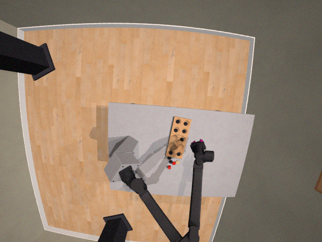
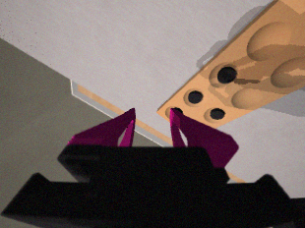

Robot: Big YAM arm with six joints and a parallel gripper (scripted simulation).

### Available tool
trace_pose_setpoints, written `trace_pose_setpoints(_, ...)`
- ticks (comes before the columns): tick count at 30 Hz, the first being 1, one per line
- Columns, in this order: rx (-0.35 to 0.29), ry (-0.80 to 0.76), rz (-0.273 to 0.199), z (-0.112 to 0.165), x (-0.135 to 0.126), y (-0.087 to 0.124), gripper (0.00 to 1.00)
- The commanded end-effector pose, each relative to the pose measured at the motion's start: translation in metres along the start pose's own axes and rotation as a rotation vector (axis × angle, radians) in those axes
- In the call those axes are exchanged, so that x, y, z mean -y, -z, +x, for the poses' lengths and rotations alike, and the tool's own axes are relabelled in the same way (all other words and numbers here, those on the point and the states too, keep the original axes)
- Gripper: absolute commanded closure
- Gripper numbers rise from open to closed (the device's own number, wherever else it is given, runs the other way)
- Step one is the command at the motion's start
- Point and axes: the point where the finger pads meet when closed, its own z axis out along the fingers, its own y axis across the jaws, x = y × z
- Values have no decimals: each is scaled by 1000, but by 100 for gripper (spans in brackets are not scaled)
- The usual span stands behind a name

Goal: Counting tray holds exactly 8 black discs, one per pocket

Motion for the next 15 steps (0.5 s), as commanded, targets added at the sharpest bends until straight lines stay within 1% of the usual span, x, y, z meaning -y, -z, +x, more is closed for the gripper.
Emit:
trace_pose_setpoints(1, 34, 111, -113, -50, -45, 21, 56)
trace_pose_setpoints(5, 34, 111, -113, -50, -45, 21, 56)
trace_pose_setpoints(6, 49, 160, -166, -71, -62, 33, 56)
trace_pose_setpoints(10, 48, 160, -166, -71, -62, 33, 56)
trace_pose_setpoints(11, 67, 216, -216, -92, -78, 47, 56)
trace_pose_setpoints(14, 65, 217, -213, -92, -77, 46, 56)
trace_pose_setpoints(15, 92, 275, -267, -114, -94, 62, 56)
